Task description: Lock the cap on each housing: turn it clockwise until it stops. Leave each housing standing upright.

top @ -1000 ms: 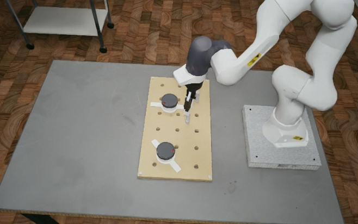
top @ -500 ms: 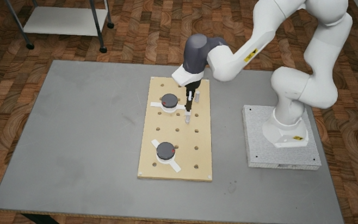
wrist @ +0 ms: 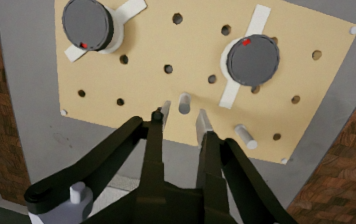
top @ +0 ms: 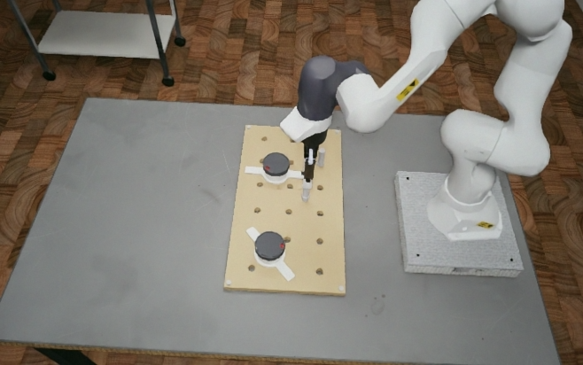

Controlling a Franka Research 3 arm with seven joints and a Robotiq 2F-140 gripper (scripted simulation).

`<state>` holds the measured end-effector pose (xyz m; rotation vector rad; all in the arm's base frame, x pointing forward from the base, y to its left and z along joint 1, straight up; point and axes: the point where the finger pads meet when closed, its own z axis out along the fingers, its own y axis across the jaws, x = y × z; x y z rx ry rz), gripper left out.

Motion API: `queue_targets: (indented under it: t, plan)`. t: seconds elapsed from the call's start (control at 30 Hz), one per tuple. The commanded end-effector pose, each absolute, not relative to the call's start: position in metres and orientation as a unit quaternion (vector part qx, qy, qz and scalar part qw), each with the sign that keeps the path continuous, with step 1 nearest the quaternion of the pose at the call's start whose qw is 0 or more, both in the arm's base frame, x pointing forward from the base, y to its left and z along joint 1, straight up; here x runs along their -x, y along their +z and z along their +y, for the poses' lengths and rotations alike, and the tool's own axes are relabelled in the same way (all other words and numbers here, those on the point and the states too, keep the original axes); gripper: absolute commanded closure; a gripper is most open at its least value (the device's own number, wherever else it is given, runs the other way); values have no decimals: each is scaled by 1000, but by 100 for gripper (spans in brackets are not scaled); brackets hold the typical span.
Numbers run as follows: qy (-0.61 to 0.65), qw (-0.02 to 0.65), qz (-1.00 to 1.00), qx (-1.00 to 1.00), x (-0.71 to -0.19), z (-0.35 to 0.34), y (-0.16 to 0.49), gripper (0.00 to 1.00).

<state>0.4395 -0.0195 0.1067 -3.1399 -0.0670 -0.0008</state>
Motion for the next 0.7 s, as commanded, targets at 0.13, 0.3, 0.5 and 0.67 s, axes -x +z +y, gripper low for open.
queue_targets:
  t: [0.13, 0.3, 0.5, 0.67]
  plan:
    - [0, 0, -30, 1000, -440, -20, 103, 64]
    - [0, 0, -30, 1000, -440, -20, 98, 64]
    - [0, 0, -30, 1000, -440, -20, 94, 64]
    - [0, 0, -30, 1000, -440, -20, 87, 64]
